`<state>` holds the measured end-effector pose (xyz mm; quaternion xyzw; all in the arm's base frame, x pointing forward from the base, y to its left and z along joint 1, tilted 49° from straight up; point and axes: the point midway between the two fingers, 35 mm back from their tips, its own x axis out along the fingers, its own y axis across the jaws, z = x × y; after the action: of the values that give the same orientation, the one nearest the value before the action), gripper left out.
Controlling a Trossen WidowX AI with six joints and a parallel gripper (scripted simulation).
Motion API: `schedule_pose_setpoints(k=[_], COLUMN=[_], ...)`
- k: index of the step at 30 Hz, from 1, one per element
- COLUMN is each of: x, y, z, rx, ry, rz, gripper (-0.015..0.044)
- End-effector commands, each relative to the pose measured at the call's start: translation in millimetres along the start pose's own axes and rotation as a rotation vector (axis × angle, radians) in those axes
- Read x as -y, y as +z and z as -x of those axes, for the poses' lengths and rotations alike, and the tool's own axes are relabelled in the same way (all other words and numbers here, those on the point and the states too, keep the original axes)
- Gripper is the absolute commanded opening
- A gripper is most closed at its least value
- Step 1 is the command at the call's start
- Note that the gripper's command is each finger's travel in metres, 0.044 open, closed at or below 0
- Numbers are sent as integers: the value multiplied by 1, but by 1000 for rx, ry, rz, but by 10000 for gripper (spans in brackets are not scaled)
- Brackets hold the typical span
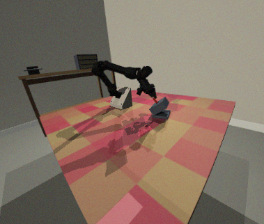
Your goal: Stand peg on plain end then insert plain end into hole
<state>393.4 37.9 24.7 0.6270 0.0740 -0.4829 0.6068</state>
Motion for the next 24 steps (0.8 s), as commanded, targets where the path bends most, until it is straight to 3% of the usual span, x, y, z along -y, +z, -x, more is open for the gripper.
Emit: schedule_pose_setpoints(k=[1,24], x=[-2,2], y=[-2,-3], z=[10,60], rx=[-3,-7], ry=[6,1], rz=[-7,0], gripper=[440,440])
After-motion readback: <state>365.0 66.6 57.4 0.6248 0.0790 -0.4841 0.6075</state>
